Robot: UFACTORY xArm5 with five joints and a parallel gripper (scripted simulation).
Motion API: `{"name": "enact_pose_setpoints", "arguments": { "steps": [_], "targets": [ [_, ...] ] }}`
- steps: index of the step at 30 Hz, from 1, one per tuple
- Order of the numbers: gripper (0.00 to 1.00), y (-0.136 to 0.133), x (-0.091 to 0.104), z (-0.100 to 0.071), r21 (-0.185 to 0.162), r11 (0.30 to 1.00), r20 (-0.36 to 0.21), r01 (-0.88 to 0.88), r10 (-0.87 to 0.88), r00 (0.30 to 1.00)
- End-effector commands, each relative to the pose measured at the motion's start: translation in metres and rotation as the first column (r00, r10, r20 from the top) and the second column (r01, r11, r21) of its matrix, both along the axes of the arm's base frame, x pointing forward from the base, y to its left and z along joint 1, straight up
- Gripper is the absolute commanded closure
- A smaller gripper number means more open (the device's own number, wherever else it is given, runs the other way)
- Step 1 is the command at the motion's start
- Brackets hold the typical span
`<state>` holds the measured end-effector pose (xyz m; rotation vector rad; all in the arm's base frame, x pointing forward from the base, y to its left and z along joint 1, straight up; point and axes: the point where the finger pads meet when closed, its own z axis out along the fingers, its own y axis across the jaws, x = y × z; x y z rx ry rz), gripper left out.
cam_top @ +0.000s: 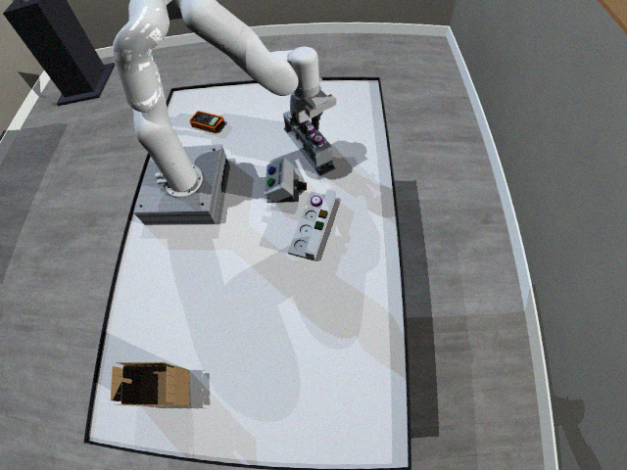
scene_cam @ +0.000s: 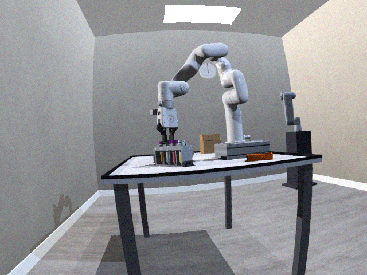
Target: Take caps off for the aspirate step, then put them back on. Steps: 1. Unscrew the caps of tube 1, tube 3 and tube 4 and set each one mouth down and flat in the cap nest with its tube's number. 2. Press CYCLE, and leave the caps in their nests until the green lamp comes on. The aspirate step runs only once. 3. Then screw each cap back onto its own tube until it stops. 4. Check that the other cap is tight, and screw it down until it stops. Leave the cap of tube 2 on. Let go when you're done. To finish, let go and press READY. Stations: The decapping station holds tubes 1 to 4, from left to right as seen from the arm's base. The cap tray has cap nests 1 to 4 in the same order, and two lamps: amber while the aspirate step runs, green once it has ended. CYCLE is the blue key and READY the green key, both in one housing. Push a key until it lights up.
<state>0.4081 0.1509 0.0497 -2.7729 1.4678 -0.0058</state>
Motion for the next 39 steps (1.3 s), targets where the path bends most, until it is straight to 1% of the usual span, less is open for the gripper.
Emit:
{"name": "enact_pose_setpoints", "arguments": {
  "steps": [1,5,7,11,12,13,21,22,34,37,39],
  "targets": [
    [1.00,0.0004,0.0012,0.0012,0.002,0.961,0.003,-0.276,0.276,0.961],
    [1.00,0.0004,0.0012,0.0012,0.001,0.906,0.004,-0.424,0.424,0.906],
    [1.00,0.0004,0.0012,0.0012,0.001,0.906,0.004,-0.424,0.424,0.906],
    [1.00,0.0004,0.0012,0.0013,-0.001,0.793,0.004,-0.609,0.609,0.793],
    [1.00,0.0004,0.0012,0.0013,-0.001,0.771,0.004,-0.637,0.637,0.771],
    [1.00,0.0004,0.0012,0.0013,-0.001,0.766,0.004,-0.642,0.642,0.766],
    [1.00,0.0004,0.0012,0.0013,-0.001,0.766,0.004,-0.642,0.642,0.766],
    [0.54,0.0004,0.0012,0.0013,-0.001,0.766,0.004,-0.642,0.642,0.766],
    [0.54,0.0004,0.0012,0.0013,-0.001,0.766,0.004,-0.642,0.642,0.766],
    [0.54,0.0004,0.0012,0.0013,0.001,0.901,0.004,-0.433,0.433,0.901],
    [0.54,0.0004,0.0012,0.0013,0.002,0.932,0.003,-0.362,0.362,0.932]
  ]
}}
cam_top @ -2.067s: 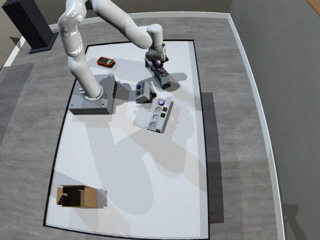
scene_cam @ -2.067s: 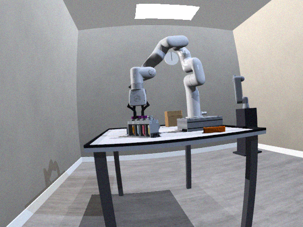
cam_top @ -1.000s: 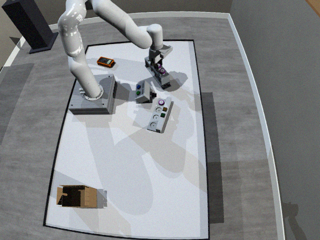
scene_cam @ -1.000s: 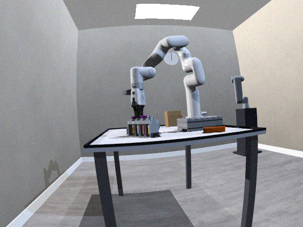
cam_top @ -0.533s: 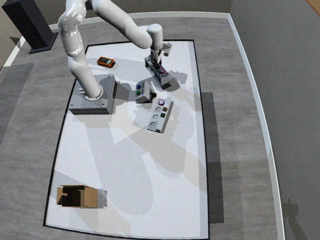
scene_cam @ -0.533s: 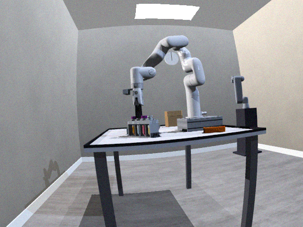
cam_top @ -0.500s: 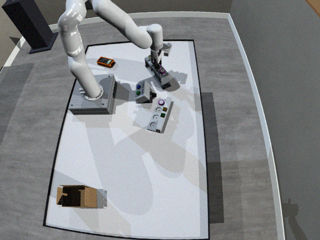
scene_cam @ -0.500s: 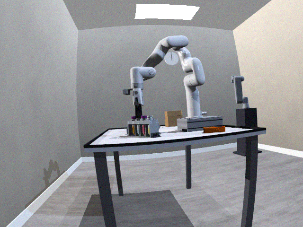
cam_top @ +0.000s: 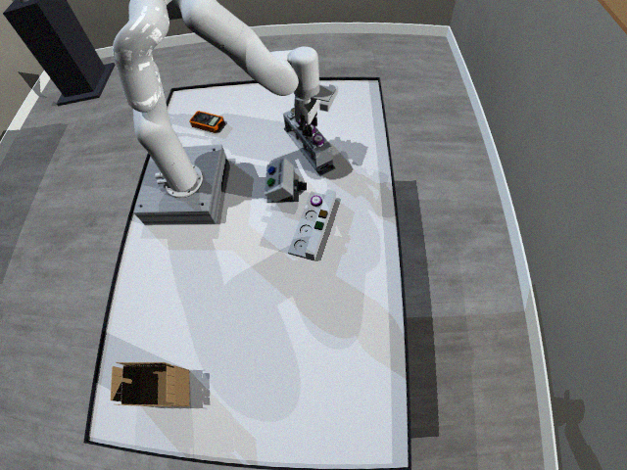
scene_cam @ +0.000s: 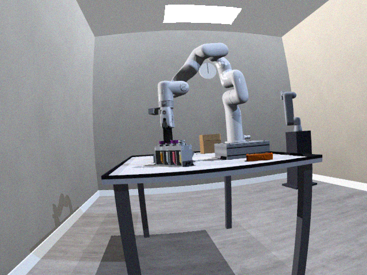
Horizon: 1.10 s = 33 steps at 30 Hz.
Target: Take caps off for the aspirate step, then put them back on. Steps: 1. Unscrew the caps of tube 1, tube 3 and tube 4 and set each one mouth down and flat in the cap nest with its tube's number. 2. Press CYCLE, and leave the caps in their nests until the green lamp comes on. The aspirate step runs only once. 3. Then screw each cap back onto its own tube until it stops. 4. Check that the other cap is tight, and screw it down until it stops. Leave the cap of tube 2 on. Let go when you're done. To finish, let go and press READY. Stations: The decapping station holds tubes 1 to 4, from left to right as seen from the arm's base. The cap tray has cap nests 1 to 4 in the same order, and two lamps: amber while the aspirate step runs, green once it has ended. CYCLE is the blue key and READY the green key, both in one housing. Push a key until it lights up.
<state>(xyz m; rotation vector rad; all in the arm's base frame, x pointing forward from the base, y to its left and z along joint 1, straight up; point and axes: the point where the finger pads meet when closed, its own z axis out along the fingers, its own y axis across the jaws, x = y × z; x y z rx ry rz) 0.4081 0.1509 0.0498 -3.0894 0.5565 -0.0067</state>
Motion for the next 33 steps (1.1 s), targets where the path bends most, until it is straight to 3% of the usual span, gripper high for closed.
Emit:
{"name": "enact_pose_setpoints", "arguments": {
  "steps": [1,9,17,19,20,28,29,33],
  "targets": [
    [0.54,0.0004,0.0012,0.0012,0.006,0.970,0.000,0.244,-0.244,0.970],
    [0.54,0.0004,0.0012,0.0012,0.007,0.837,-0.003,0.548,-0.548,0.837],
    [0.54,0.0004,0.0012,0.0012,0.008,0.624,-0.006,0.781,-0.781,0.624],
    [0.54,0.0004,0.0012,0.0012,0.008,0.624,-0.006,0.781,-0.781,0.624],
    [0.54,0.0004,0.0012,0.0012,0.008,0.568,-0.006,0.823,-0.823,0.568],
    [0.54,0.0004,0.0012,0.0012,0.008,0.568,-0.006,0.823,-0.823,0.568],
    [1.00,0.0004,0.0012,0.0012,0.008,0.568,-0.006,0.823,-0.823,0.568],
    [1.00,0.0004,0.0012,0.0012,0.008,0.568,-0.006,0.823,-0.823,0.568]
  ]
}}
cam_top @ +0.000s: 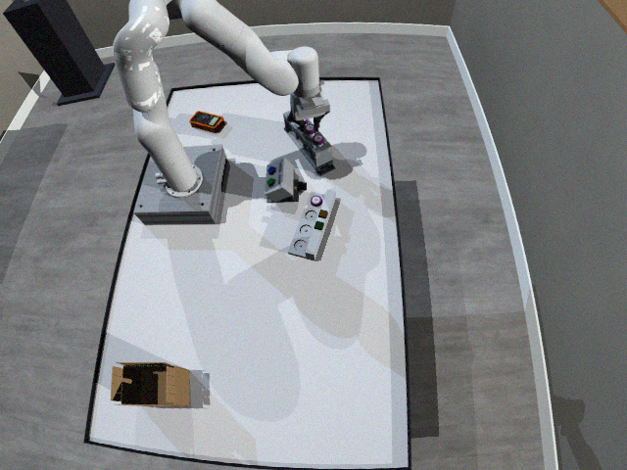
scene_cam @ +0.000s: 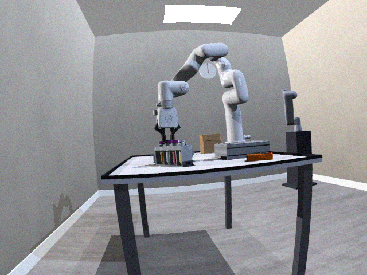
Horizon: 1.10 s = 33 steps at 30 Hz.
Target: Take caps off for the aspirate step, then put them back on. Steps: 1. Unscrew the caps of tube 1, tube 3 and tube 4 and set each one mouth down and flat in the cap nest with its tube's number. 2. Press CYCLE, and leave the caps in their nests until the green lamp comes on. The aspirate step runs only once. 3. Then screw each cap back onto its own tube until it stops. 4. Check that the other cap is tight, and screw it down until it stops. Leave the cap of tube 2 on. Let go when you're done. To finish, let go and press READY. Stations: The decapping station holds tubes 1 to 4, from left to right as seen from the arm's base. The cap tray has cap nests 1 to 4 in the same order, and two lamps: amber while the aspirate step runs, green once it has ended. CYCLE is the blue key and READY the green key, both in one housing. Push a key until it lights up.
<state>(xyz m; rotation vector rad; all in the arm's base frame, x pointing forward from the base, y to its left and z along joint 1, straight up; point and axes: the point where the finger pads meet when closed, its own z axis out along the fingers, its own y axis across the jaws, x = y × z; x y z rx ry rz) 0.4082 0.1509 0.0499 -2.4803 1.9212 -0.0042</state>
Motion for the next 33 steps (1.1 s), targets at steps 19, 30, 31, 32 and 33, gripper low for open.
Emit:
{"name": "enact_pose_setpoints", "arguments": {
  "steps": [19,30,31,32,33],
  "targets": [
    [1.00,0.0004,0.0011,0.0011,0.002,0.925,0.004,-0.381,0.381,0.925],
    [1.00,0.0004,0.0011,0.0011,0.001,0.869,0.004,-0.496,0.496,0.869],
    [0.54,0.0004,0.0011,0.0011,0.001,0.869,0.004,-0.496,0.496,0.869],
    [0.54,0.0004,0.0011,0.0011,0.001,0.869,0.004,-0.496,0.496,0.869],
    [0.54,0.0004,0.0011,0.0011,0.001,0.869,0.004,-0.496,0.496,0.869]
  ]
}}
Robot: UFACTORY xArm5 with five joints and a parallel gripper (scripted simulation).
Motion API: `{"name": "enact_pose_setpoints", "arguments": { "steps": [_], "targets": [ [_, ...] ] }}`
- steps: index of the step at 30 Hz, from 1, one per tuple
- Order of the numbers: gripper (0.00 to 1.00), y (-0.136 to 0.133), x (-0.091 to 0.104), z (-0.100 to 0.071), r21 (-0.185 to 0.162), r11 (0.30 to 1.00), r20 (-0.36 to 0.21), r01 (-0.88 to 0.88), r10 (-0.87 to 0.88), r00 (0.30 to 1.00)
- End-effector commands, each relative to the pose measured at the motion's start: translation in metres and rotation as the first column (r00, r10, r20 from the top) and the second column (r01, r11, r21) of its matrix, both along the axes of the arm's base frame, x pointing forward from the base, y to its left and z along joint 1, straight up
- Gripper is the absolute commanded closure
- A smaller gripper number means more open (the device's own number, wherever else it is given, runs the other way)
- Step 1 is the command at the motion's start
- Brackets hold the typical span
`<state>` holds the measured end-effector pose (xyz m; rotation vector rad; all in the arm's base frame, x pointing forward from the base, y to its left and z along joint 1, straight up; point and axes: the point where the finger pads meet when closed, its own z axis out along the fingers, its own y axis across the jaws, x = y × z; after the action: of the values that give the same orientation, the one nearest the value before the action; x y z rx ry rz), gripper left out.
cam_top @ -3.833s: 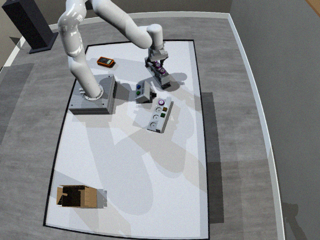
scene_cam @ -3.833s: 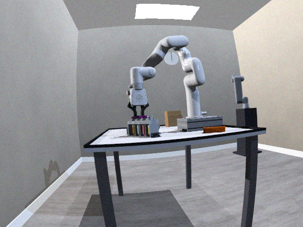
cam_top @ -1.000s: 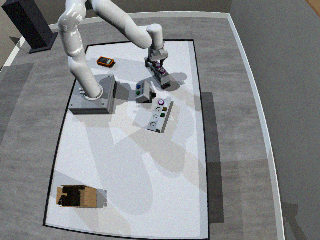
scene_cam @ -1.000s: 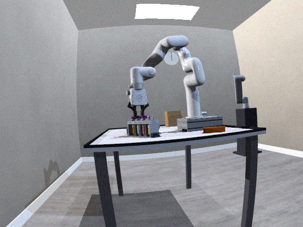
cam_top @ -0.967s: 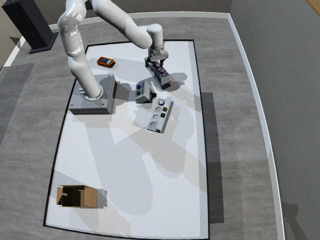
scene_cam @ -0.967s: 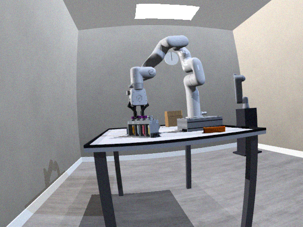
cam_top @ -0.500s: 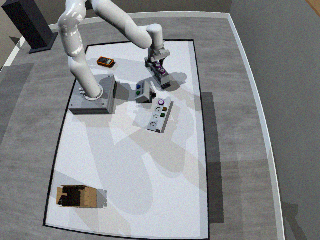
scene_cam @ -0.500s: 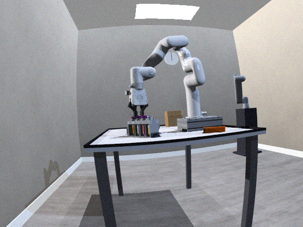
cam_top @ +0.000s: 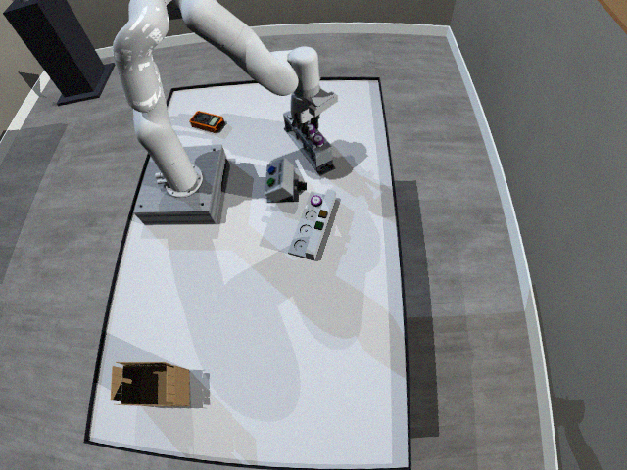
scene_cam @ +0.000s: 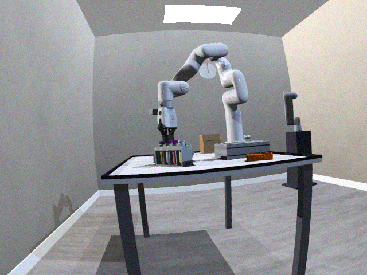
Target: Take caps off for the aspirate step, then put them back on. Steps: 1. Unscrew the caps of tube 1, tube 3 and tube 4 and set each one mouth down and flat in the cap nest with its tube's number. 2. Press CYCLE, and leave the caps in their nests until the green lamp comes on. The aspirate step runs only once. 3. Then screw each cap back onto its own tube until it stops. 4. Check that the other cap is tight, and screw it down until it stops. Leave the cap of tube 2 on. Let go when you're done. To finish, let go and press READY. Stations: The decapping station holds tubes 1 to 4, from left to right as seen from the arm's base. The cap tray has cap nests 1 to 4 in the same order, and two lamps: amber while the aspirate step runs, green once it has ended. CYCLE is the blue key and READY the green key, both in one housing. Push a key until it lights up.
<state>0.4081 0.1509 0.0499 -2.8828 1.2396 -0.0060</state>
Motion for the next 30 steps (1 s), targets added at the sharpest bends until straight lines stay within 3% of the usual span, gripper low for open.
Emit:
{"name": "enact_pose_setpoints", "arguments": {
  "steps": [1,10,13,14,30],
  "targets": [
    [0.54,0.0004,0.0012,0.0010,0.005,1.000,0.002,-0.013,0.013,1.000],
    [0.54,0.0004,0.0012,0.0010,0.005,1.000,0.002,-0.013,0.013,1.000],
    [0.54,0.0004,0.0012,0.0025,0.006,0.972,0.000,0.235,-0.235,0.972],
    [0.54,0.0004,0.0012,0.0030,0.006,0.969,0.000,0.247,-0.247,0.969],
    [0.54,0.0004,0.0012,0.0082,0.006,0.969,0.000,0.247,-0.247,0.969]
  ]
}}
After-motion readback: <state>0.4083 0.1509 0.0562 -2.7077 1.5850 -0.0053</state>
